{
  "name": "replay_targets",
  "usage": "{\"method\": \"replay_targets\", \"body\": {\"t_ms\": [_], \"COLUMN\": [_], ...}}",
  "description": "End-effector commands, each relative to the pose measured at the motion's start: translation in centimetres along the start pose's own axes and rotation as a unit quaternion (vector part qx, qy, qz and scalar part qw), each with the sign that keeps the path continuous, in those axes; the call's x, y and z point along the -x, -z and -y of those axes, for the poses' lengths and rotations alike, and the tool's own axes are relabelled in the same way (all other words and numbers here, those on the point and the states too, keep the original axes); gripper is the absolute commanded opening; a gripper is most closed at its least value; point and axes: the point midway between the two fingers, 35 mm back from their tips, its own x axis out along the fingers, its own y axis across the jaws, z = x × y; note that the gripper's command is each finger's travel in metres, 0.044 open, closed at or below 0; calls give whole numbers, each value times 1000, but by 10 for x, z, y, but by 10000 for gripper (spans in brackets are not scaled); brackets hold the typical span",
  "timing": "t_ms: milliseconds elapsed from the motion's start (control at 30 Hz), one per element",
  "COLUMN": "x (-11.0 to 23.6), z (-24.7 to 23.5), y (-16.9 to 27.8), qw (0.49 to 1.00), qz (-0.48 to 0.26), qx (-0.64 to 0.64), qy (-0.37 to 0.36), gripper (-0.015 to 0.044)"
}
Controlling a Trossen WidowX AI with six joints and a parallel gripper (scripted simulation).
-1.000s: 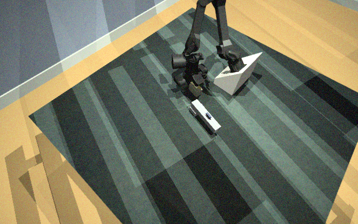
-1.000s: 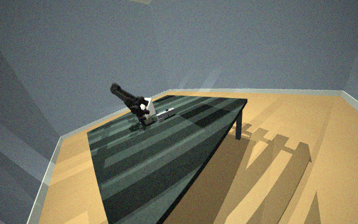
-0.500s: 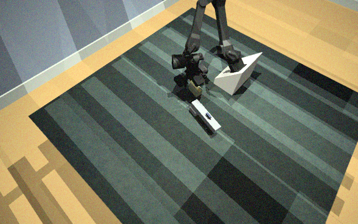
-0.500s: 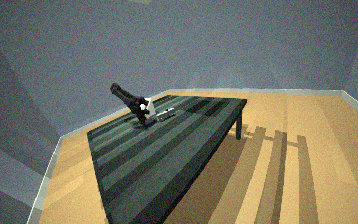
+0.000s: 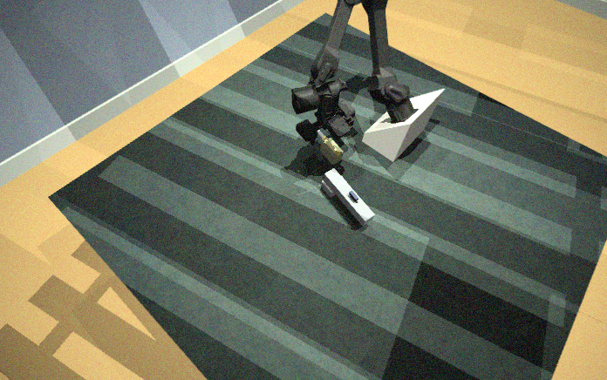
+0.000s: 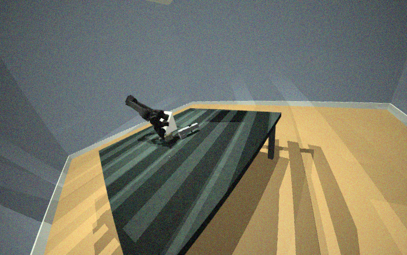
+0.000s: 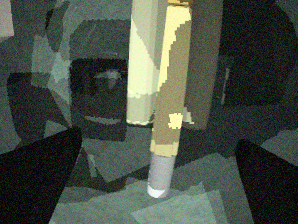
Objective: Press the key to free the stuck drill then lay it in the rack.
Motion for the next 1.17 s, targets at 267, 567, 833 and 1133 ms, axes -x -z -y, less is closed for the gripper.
{"method": "replay_targets", "body": {"t_ms": [267, 567, 833, 1133], "x": [45, 41, 53, 73], "z": [2, -20, -64, -105], "y": [4, 41, 90, 117], "qw": [1000, 936, 635, 279], "qz": [-1, -16, -72, -123], "qx": [-4, -351, -768, -952], "qy": [2, -30, -41, -10], "gripper": [440, 440, 440, 440]}}
